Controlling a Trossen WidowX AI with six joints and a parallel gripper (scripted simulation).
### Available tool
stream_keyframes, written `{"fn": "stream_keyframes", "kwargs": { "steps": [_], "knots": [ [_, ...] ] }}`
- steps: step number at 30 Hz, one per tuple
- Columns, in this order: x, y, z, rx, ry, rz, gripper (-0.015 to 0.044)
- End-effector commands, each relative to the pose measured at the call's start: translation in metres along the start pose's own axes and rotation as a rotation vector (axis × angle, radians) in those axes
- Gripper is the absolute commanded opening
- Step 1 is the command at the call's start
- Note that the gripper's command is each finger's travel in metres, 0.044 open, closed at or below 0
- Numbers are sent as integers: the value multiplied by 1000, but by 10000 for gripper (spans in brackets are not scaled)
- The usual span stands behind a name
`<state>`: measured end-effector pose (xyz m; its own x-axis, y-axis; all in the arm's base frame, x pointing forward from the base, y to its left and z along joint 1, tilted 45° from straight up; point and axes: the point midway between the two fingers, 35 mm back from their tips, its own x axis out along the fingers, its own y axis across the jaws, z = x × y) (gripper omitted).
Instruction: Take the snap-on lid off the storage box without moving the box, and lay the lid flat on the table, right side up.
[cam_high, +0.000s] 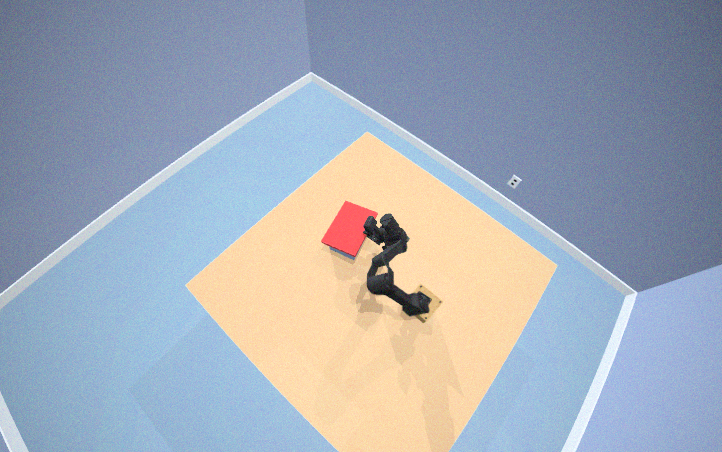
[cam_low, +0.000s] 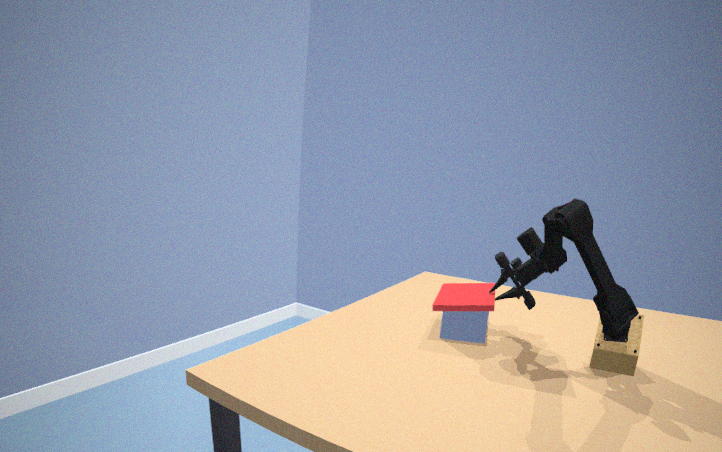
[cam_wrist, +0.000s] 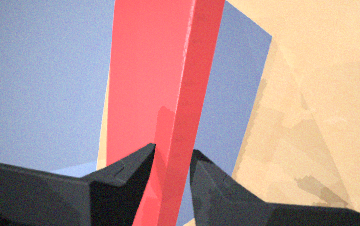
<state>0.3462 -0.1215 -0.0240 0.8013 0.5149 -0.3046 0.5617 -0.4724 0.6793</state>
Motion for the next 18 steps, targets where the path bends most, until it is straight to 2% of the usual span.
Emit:
{"fn": "stream_keyframes", "kwargs": {
  "steps": [1,18],
  "knots": [
    [1,1,0,-1,-1,-1,0],
    [-11,14,0,-2,-3,5,0]
  ]
}}
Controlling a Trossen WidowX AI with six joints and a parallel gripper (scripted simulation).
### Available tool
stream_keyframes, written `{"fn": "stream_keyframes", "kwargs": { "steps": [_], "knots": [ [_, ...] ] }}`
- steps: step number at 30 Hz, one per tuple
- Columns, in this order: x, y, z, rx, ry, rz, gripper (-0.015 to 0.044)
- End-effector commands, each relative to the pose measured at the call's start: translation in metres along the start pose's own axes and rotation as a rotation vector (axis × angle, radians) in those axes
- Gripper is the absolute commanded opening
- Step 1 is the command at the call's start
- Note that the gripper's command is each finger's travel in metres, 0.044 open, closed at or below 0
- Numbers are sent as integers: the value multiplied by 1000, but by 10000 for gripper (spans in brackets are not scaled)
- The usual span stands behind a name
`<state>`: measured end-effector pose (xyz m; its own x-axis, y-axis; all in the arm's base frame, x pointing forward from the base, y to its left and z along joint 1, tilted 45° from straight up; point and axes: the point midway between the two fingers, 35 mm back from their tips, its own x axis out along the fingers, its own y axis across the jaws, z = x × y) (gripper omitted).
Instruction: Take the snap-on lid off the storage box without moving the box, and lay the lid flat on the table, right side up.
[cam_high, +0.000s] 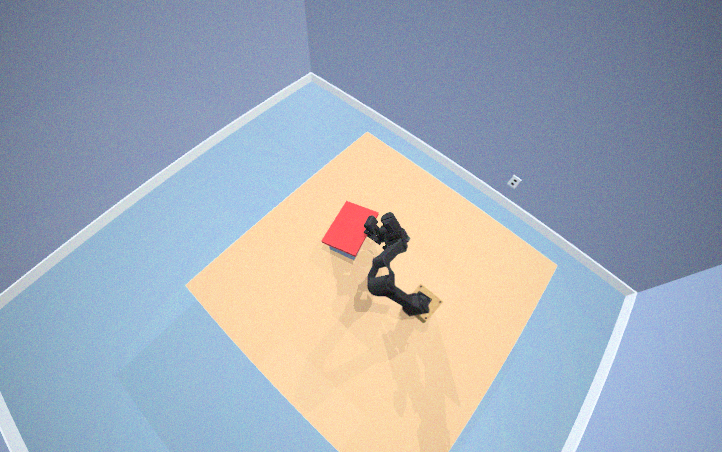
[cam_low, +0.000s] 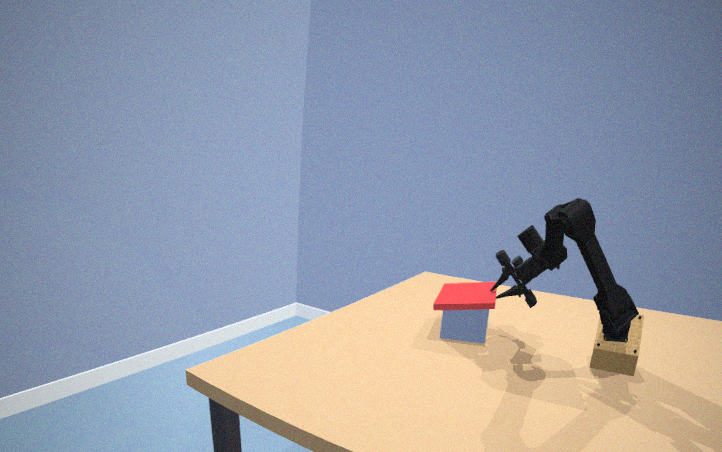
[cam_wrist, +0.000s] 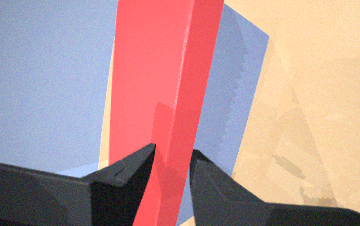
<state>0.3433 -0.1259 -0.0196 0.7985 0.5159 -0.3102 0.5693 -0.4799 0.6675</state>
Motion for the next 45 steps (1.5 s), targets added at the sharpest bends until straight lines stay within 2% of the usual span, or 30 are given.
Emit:
{"fn": "stream_keyframes", "kwargs": {
  "steps": [1,45],
  "knots": [
    [-6,11,0,-17,0,11,0],
    [-37,60,0,-19,-2,10,0]
  ]
}}
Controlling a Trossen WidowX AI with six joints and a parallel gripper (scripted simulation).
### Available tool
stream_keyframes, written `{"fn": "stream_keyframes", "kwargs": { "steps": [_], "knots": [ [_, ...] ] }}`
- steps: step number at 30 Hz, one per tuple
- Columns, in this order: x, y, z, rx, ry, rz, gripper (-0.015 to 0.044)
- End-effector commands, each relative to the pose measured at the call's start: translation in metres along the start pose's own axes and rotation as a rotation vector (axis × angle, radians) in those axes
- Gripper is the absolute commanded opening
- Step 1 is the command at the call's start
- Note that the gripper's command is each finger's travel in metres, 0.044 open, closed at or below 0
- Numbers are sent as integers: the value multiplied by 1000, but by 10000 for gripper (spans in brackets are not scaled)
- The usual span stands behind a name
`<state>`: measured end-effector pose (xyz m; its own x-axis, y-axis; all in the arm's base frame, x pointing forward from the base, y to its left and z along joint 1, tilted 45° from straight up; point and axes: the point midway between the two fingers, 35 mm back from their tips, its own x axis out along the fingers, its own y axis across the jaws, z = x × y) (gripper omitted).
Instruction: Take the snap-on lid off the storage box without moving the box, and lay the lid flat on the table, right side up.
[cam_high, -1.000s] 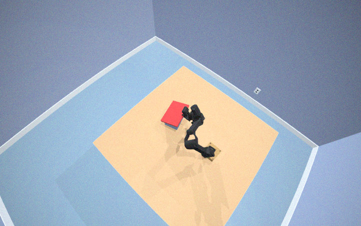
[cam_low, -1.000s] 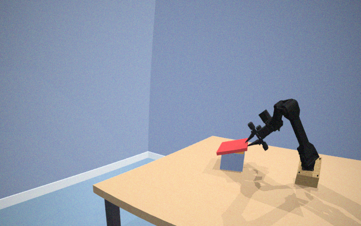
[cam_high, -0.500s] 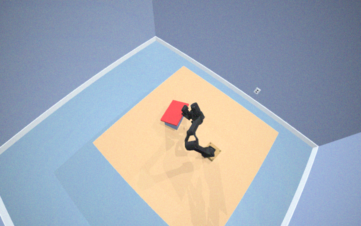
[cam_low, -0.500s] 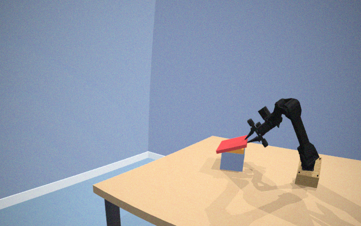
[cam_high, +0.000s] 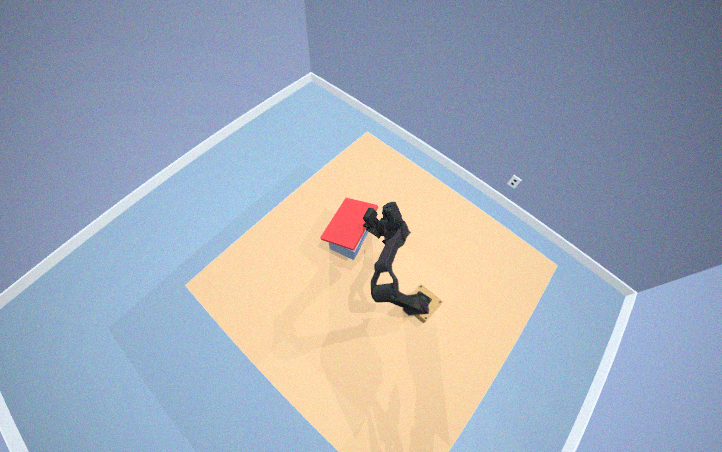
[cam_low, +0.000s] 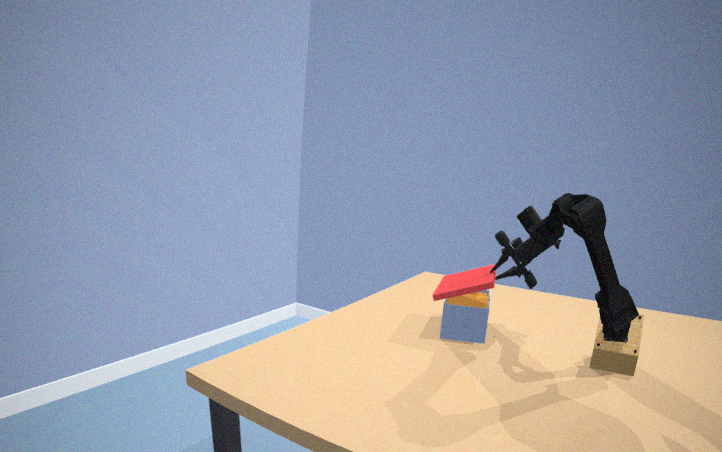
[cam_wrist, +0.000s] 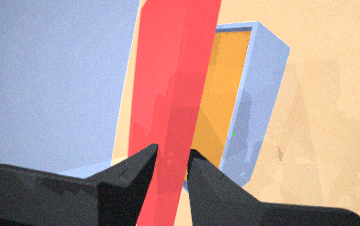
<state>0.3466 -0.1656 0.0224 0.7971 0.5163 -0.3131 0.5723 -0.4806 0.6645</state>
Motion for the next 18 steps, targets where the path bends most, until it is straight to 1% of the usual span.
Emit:
{"fn": "stream_keyframes", "kwargs": {
  "steps": [1,18],
  "knots": [
    [-7,12,-1,-22,-1,13,0],
    [-22,29,-1,-22,-1,13,0]
  ]
}}
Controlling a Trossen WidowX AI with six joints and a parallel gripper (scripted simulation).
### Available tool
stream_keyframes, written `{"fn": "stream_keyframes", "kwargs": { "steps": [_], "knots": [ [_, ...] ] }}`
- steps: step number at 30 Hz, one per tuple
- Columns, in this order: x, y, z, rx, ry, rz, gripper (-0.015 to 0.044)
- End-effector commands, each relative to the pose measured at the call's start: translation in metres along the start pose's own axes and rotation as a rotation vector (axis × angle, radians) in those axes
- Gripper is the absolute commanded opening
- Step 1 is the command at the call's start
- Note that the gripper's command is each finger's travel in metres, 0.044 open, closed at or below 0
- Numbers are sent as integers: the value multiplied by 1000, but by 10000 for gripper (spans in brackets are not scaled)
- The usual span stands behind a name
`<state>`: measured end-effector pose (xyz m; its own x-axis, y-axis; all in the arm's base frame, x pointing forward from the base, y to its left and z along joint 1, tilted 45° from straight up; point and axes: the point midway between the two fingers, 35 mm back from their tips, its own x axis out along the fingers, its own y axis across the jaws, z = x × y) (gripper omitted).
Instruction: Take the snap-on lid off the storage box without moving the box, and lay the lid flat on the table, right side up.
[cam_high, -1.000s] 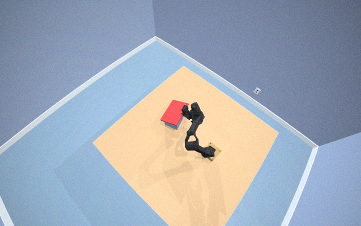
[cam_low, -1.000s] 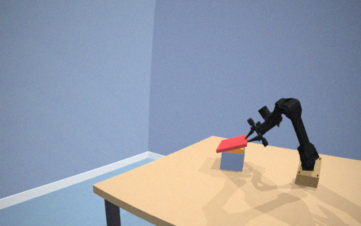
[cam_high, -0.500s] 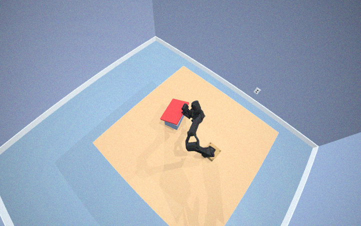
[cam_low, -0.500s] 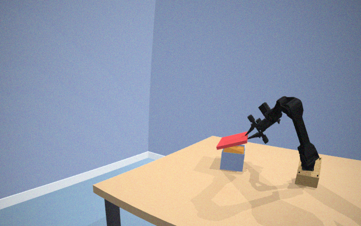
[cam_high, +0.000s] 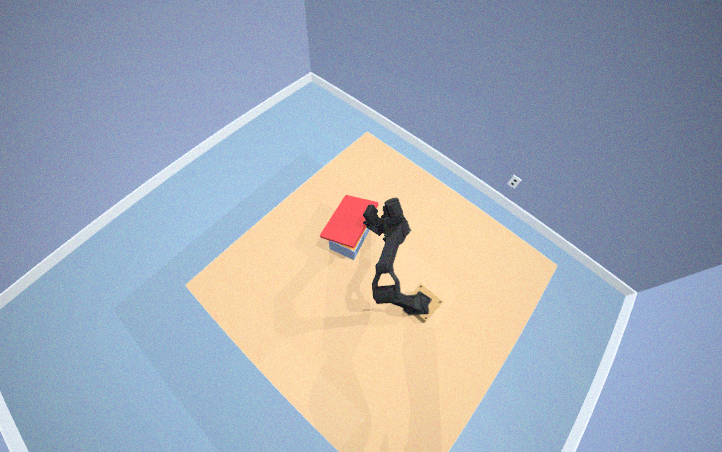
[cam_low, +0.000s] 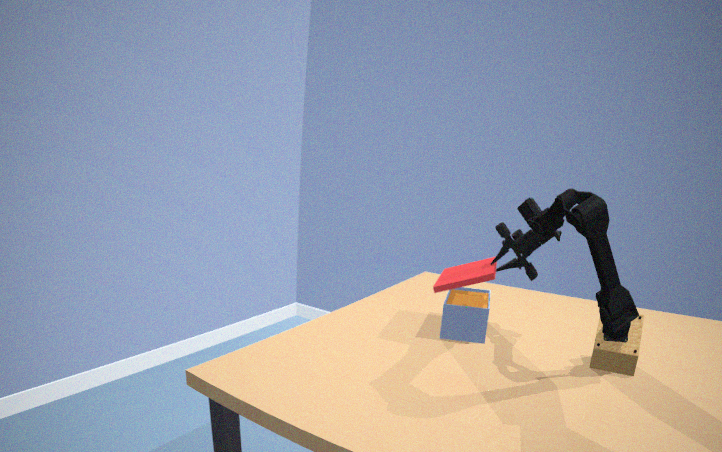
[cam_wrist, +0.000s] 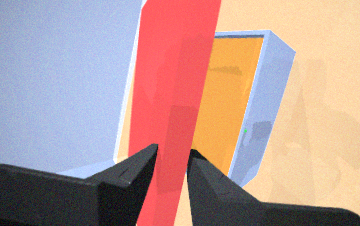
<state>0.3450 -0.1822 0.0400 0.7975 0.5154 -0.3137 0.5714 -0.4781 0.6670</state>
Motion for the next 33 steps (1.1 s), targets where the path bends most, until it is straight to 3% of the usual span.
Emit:
{"fn": "stream_keyframes", "kwargs": {
  "steps": [1,33],
  "knots": [
    [-7,11,0,-18,0,12,0],
    [-25,29,-7,-18,-1,12,0]
  ]
}}
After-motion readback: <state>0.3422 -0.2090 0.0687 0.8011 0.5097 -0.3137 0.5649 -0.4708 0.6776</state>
